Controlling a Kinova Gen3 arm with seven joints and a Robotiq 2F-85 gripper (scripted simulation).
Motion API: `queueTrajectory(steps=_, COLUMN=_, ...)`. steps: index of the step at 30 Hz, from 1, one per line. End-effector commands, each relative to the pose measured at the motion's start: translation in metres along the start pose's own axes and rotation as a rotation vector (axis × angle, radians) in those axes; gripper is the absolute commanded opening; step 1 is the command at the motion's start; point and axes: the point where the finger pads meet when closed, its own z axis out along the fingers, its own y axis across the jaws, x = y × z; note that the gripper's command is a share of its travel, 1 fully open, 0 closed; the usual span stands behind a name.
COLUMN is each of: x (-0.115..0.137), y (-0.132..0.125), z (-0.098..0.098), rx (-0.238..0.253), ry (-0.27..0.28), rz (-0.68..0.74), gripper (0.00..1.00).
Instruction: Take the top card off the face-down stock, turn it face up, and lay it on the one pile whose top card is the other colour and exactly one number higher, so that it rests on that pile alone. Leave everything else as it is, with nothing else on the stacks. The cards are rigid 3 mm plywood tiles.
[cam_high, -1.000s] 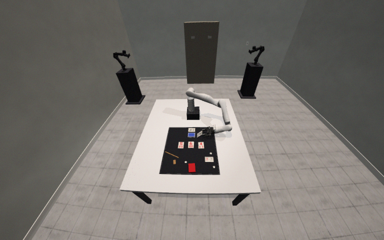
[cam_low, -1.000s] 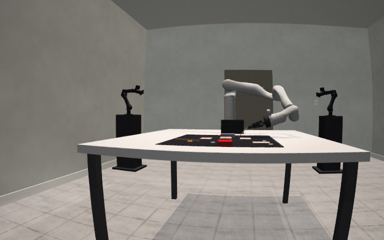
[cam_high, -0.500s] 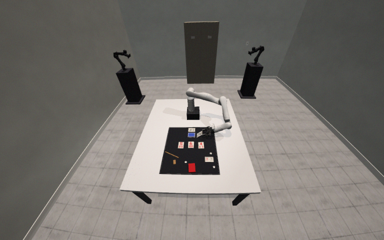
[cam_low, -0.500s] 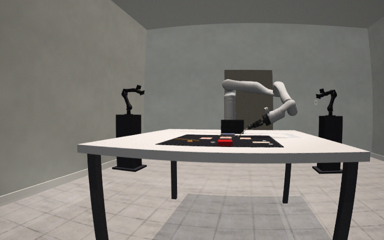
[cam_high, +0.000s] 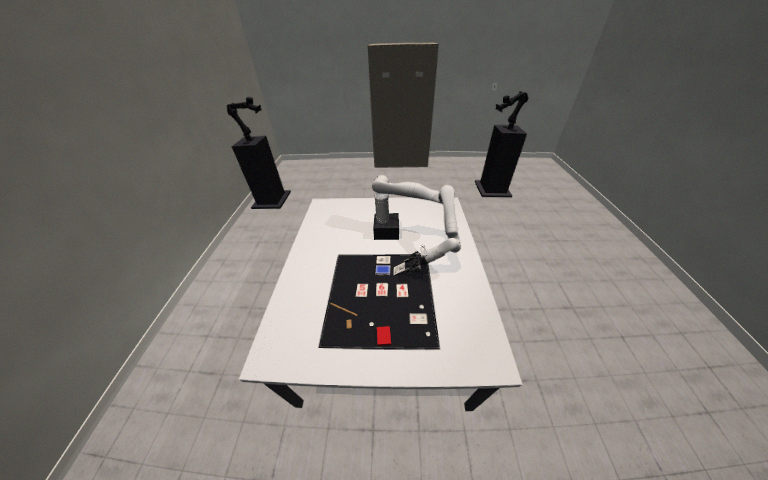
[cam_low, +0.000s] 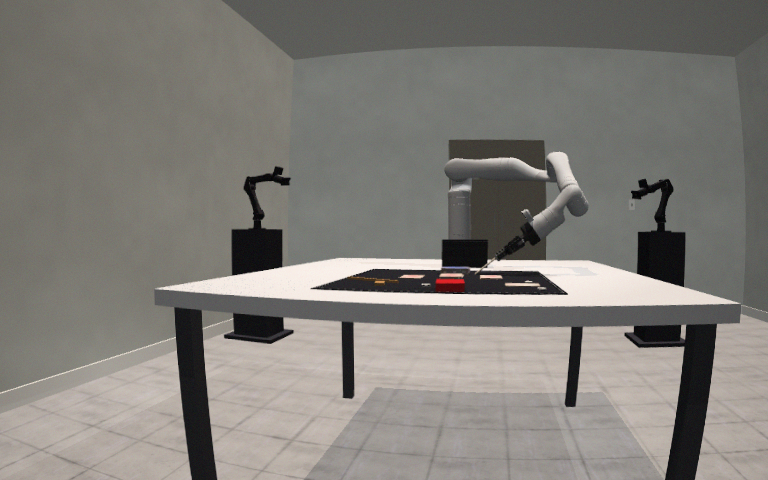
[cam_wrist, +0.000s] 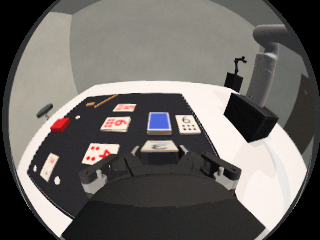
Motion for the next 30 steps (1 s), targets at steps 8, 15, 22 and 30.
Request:
queueTrajectory(steps=8, x=0.0037, y=0.0012, z=-0.0069, rx=0.002, ry=-0.147, rz=0.010, gripper=0.71)
queueTrajectory(steps=15, x=0.0023, y=0.0011, z=-0.0066, rx=0.005, ry=-0.293, rz=0.010, gripper=0.71)
queueTrajectory(steps=22, x=0.0013, y=0.0011, z=-0.0061, rx=0.008, ry=-0.398, rz=0.010, gripper=0.71)
queueTrajectory(steps=30, x=-0.0003, y=0.0011, z=-0.0049, rx=0.012, ry=-0.549, rz=0.010, gripper=0.71)
